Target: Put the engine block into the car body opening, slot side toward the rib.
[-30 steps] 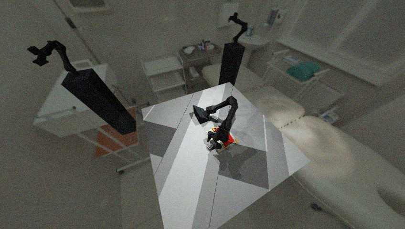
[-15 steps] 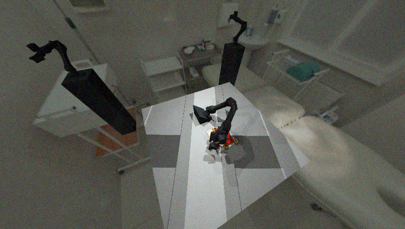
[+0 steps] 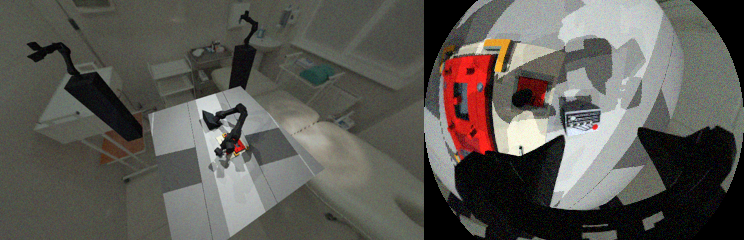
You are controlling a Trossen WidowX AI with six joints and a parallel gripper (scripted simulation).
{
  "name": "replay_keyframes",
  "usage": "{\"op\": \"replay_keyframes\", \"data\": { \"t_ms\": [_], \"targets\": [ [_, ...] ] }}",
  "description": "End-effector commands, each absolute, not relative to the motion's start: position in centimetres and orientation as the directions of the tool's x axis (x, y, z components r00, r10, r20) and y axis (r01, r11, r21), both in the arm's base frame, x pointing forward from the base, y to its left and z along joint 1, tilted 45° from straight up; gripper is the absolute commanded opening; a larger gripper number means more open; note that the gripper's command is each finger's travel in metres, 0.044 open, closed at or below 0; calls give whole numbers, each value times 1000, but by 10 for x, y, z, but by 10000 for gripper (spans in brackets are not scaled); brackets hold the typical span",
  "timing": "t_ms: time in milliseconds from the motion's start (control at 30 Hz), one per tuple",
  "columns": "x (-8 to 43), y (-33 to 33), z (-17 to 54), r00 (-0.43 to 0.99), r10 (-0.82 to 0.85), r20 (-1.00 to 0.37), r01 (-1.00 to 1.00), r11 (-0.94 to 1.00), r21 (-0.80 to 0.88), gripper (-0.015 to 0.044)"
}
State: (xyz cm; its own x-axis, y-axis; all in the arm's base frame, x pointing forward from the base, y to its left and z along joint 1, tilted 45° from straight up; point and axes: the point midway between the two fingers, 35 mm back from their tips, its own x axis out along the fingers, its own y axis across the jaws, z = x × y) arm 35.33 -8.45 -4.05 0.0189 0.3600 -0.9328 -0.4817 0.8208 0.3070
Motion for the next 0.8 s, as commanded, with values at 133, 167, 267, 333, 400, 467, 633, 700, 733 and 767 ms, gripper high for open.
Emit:
{"op": "replay_keyframes", "data": {
  "t_ms": [133, 167, 267, 333, 400, 467, 633, 700, 733, 767],
  "targets": [
    [354, -89, -39, -3, 416, -909, -249, 880, 403, 440],
    [355, -90, -39, -6, 423, -906, -217, 884, 414, 440],
    [355, -92, -38, -13, 443, -896, -119, 889, 442, 440],
    [355, -93, -37, -17, 457, -889, -53, 888, 457, 440],
    [355, -94, -36, -21, 471, -882, 13, 882, 471, 440],
    [355, -95, -35, -25, 484, -875, 80, 873, 481, 440],
    [356, -99, -33, -33, 518, -855, 245, 833, 496, 440],
    [356, -100, -32, -35, 532, -846, 310, 811, 497, 440],
    [356, -101, -31, -36, 538, -842, 341, 799, 496, 440],
    [356, -101, -31, -37, 545, -838, 373, 785, 494, 440]
  ]
}}
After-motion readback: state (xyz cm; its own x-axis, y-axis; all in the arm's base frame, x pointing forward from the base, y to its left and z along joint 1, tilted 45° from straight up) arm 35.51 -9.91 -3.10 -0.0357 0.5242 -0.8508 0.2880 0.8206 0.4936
